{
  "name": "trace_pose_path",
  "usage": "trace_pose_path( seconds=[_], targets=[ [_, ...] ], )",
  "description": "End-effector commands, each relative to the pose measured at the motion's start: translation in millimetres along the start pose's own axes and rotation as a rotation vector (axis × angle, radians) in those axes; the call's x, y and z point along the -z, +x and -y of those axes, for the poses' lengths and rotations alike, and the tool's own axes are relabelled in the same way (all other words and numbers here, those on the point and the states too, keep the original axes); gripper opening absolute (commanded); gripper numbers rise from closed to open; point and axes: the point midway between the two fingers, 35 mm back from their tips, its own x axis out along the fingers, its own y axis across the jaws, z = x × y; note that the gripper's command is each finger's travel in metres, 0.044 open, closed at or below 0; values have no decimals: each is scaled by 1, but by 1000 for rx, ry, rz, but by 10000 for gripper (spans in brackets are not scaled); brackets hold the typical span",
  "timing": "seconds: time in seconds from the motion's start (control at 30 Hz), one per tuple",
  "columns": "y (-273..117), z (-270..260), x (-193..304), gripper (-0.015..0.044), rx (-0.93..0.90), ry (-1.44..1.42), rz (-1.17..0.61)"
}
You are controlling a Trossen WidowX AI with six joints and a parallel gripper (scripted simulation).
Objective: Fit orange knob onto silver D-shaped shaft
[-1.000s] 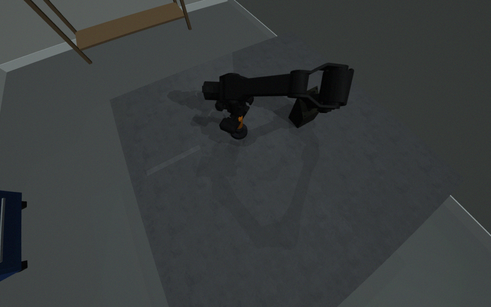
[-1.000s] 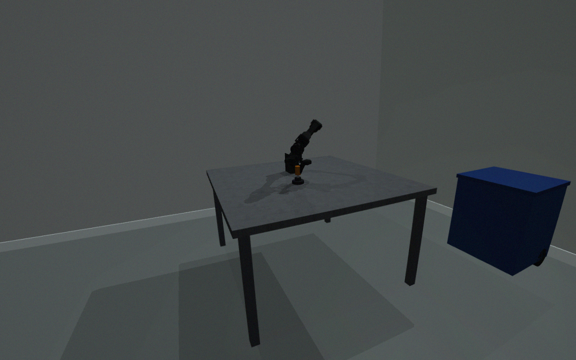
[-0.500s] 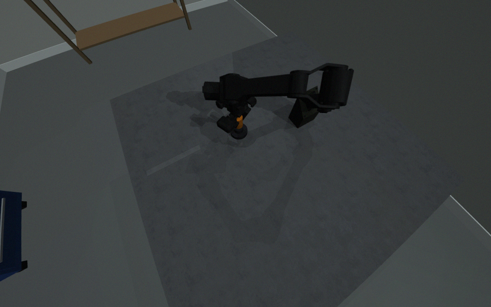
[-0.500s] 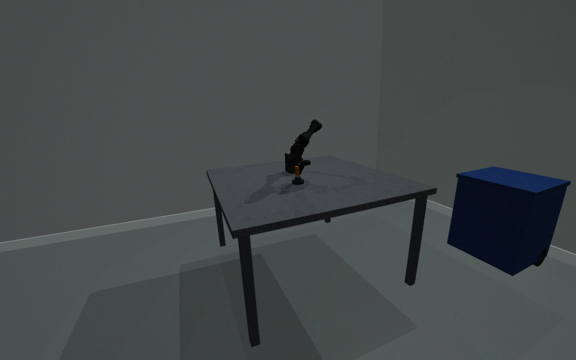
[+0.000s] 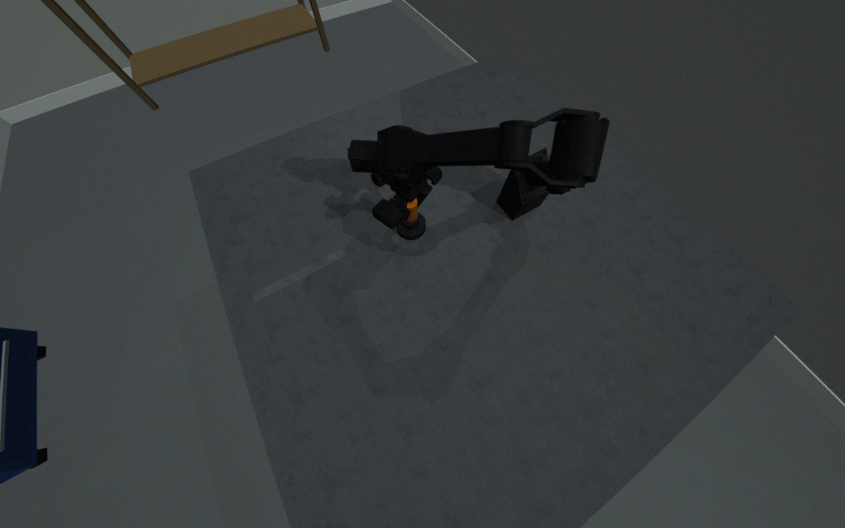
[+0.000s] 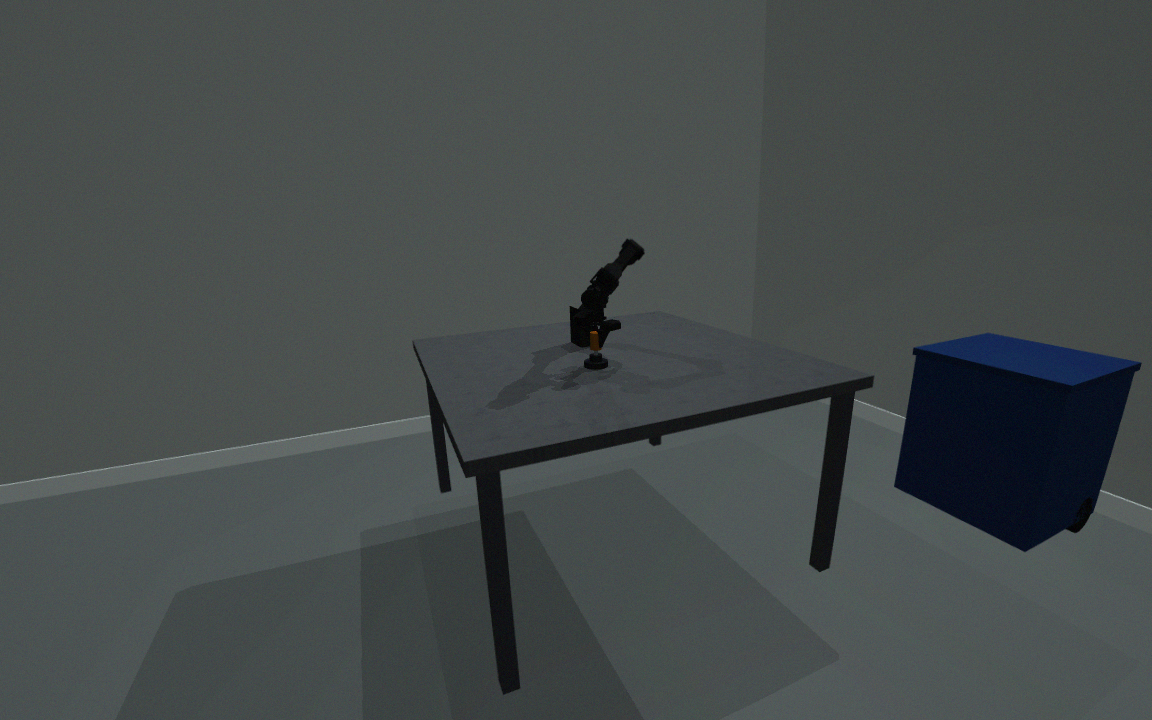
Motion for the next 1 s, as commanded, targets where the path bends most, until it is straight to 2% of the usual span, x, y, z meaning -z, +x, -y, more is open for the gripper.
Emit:
trace_pose_path(
  seconds=[0.0, 0.13, 0.97],
  targets=[
    [-2, -1, 0, 0, -7, 67, 0],
    [-1, 0, -1, 0, -7, 191, 0],
    [-3, -1, 0, 0, -7, 216, 0]
  ],
)
